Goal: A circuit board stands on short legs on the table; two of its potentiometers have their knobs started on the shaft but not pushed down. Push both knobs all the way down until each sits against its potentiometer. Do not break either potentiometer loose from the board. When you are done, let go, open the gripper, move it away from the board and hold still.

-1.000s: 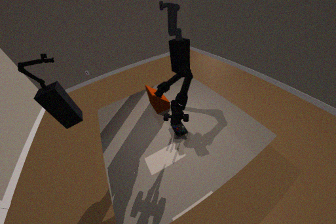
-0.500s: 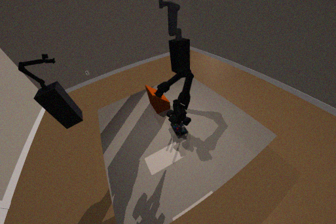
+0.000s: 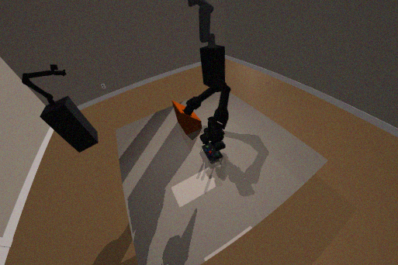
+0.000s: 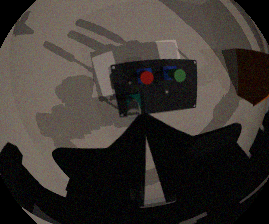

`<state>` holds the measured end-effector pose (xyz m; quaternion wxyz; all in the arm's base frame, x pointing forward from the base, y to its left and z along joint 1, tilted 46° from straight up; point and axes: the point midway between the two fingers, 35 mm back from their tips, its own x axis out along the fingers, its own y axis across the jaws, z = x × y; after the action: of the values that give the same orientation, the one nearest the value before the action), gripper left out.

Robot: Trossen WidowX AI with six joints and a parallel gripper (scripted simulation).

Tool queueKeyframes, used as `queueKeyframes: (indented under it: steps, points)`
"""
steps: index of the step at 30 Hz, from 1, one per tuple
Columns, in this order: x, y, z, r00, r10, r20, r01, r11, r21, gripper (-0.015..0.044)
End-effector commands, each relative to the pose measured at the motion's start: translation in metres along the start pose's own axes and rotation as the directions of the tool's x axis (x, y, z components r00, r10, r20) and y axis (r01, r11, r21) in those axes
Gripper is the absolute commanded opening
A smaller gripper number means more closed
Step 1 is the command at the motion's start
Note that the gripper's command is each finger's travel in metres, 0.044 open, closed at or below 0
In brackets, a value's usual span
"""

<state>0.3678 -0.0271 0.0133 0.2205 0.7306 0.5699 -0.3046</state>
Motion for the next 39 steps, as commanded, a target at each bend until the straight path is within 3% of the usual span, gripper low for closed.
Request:
queueKeyframes:
  steps: [1, 13, 39]
  points:
    - [-0.002, 0.003, -0.002, 1.000, -0.004, 0.004, 0.003, 0.994, 0.109, 0.0000]
    - [-0.012, 0.010, -0.012, 1.000, -0.014, 0.005, 0.010, 0.878, 0.478, 0.0000]
    - [0.028, 0.010, -0.013, 1.000, -0.014, 0.003, 0.011, 0.875, 0.483, 0.0000]
